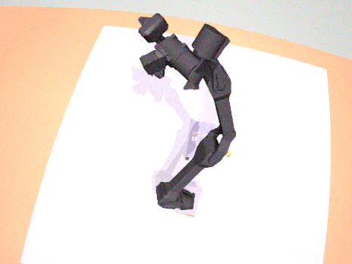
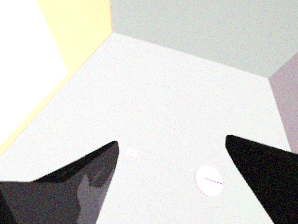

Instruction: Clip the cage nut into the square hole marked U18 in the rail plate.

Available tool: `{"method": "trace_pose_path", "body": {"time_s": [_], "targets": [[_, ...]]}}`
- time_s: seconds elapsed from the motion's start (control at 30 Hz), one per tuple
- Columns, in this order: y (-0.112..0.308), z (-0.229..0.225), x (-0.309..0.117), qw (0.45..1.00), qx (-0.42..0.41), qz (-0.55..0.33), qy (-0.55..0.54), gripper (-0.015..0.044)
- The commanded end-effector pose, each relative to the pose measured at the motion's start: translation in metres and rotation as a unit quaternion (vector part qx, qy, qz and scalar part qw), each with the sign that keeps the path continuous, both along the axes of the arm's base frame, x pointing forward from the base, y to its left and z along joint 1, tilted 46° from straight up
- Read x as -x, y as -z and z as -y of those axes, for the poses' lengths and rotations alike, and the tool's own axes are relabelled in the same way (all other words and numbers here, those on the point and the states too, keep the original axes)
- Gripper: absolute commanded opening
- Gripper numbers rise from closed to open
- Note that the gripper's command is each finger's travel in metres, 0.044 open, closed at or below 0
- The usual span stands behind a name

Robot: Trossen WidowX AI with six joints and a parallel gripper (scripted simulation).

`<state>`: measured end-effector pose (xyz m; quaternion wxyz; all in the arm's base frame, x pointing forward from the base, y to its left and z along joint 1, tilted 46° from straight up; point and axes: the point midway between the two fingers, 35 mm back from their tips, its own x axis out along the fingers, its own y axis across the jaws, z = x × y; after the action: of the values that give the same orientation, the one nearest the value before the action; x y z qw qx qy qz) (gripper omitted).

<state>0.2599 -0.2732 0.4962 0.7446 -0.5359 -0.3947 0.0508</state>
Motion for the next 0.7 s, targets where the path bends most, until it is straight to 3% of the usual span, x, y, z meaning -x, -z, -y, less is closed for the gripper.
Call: {"method": "trace_pose_path", "body": {"time_s": [0.0,0.33,0.67], "targets": [[-0.001,-0.001,0.001,1.000,0.001,0.001,0.001,0.0426],[-0.053,-0.040,0.076,0.994,0.071,0.059,0.050,0.0440],[-0.104,-0.150,0.168,0.968,0.195,0.109,0.111,0.0440]]}}
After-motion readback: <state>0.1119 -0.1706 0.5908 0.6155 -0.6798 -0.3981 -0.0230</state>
